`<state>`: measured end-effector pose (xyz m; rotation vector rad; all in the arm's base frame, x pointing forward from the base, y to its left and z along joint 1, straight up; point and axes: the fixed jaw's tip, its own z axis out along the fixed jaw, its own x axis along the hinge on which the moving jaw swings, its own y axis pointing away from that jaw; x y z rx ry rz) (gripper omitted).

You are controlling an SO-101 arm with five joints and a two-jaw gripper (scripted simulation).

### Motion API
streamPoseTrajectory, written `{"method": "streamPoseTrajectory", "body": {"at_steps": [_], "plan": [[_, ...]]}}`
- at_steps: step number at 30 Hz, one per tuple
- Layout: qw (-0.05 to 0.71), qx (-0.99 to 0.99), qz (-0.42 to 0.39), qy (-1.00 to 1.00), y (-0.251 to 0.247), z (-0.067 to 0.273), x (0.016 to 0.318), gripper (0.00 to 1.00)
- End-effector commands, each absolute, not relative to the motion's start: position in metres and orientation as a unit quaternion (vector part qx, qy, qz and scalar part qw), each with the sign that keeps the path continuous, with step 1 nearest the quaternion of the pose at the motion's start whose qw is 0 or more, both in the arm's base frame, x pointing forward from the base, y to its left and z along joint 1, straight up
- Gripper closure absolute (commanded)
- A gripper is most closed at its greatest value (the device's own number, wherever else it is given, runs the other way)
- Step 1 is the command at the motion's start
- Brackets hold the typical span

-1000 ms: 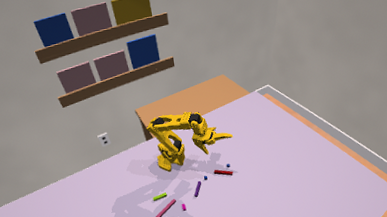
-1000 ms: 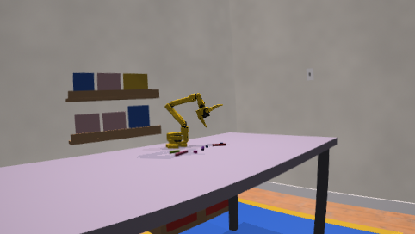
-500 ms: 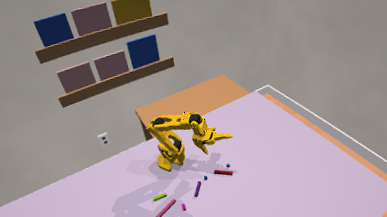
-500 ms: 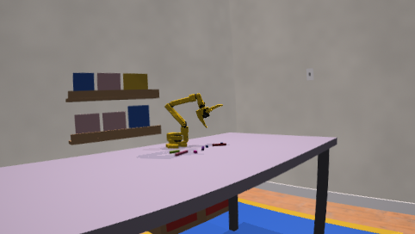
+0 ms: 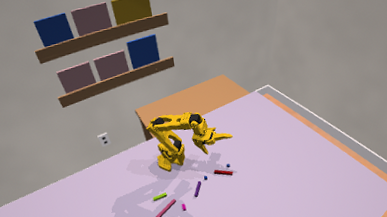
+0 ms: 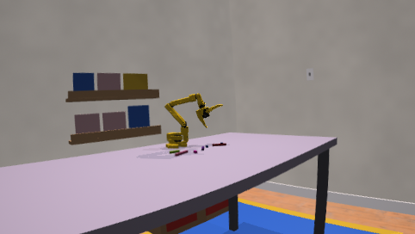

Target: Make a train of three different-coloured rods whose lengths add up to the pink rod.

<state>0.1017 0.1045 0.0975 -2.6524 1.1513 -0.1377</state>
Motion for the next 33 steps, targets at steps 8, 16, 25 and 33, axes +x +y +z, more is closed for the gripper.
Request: {"method": "streamPoseTrajectory", "body": {"at_steps": [8,16,25,33], "plan": [[0.167,-0.905,-0.063,0.386,0.1112,0.1102,0.1066,0.00],[0.167,-0.905,-0.063,0.386,0.1112,0.1102,0.1066,0.00],[0.167,-0.905,-0.063,0.386,0.1112,0.1102,0.1066,0.00],[0.158,-0.889,-0.056,0.427,0.1094,0.1070,0.1090,0.06]]}}
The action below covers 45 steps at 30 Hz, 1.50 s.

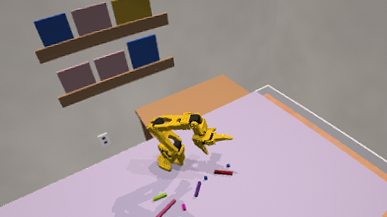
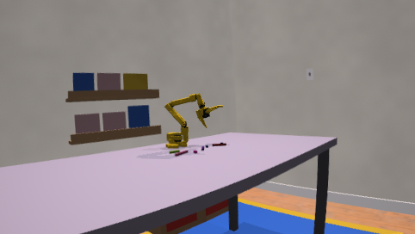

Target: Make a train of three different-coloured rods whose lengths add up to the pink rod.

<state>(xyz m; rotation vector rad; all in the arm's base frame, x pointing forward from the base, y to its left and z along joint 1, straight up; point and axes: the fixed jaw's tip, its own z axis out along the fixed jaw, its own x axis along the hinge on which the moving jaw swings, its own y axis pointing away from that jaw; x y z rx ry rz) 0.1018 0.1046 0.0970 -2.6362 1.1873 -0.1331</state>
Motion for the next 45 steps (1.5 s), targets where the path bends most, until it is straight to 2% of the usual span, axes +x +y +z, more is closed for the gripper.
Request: {"method": "streamPoseTrajectory", "body": {"at_steps": [1,3,5,11,15,18,22,27,32,37,45], "plan": [[0.156,-0.884,-0.054,0.438,0.109,0.106,0.110,0.08],[0.150,-0.871,-0.050,0.465,0.108,0.104,0.111,0.12],[0.150,-0.871,-0.050,0.465,0.108,0.104,0.111,0.12],[0.126,-0.812,-0.033,0.569,0.102,0.095,0.117,0.29],[0.111,-0.771,-0.025,0.627,0.099,0.090,0.121,0.36],[0.101,-0.740,-0.020,0.665,0.096,0.087,0.123,0.46],[0.096,-0.724,-0.018,0.683,0.095,0.085,0.124,0.49],[0.071,-0.646,-0.010,0.760,0.088,0.077,0.128,0.64],[0.054,-0.585,-0.005,0.809,0.084,0.071,0.131,0.75],[0.045,-0.554,-0.003,0.831,0.081,0.068,0.132,0.80],[0.044,-0.549,-0.003,0.835,0.081,0.068,0.132,0.81]]}}
